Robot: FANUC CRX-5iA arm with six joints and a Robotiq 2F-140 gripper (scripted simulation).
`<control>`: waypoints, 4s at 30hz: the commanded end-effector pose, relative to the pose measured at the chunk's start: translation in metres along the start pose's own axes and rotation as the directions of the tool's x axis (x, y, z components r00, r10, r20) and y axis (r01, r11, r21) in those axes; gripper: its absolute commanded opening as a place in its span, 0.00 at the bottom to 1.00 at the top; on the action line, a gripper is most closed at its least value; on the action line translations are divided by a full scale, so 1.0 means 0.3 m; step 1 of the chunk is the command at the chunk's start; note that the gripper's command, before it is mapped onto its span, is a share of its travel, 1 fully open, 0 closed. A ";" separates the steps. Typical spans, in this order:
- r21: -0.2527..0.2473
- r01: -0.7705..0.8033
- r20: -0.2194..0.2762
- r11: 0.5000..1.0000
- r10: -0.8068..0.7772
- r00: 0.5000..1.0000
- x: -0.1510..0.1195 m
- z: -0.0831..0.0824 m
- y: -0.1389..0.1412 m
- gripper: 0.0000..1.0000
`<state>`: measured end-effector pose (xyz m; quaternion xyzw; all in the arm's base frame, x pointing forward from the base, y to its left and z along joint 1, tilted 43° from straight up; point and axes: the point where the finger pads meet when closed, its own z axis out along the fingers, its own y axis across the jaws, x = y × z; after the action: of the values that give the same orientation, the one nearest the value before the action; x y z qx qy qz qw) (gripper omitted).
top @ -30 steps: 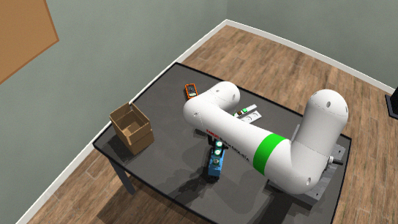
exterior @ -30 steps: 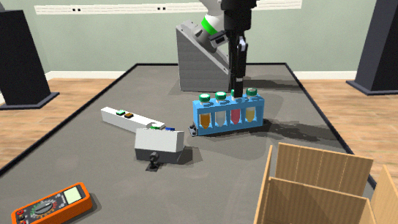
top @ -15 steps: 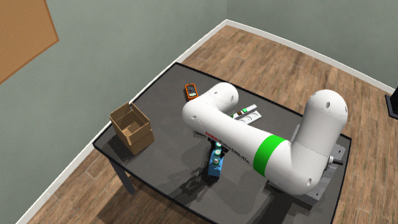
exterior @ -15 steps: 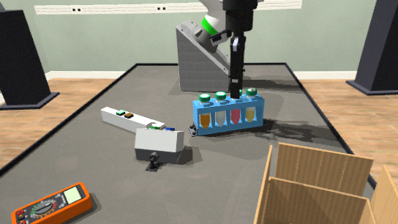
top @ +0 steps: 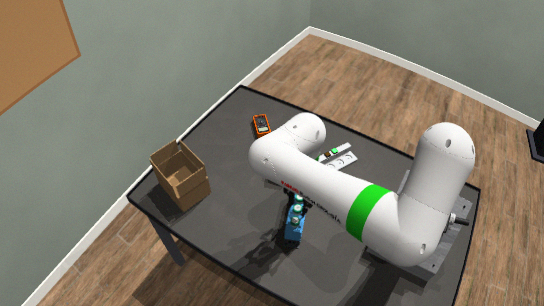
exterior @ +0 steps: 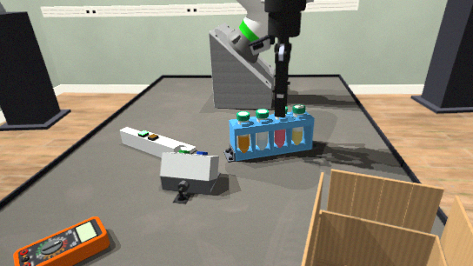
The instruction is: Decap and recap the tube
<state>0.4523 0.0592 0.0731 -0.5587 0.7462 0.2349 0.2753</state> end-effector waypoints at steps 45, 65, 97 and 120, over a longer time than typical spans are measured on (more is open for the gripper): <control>0.002 0.829 -0.001 0.559 -0.829 0.559 0.001 -0.006 -0.002 0.30; 0.002 0.078 0.001 0.997 -0.078 0.997 0.001 -0.006 -0.002 0.30; 0.002 0.248 0.001 0.969 -0.248 0.969 0.000 -0.006 -0.002 0.41; 0.002 0.829 -0.001 0.559 -0.829 0.559 0.000 -0.006 -0.002 0.41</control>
<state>0.4520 0.0584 0.0738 -0.8345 0.4196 0.0867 0.3465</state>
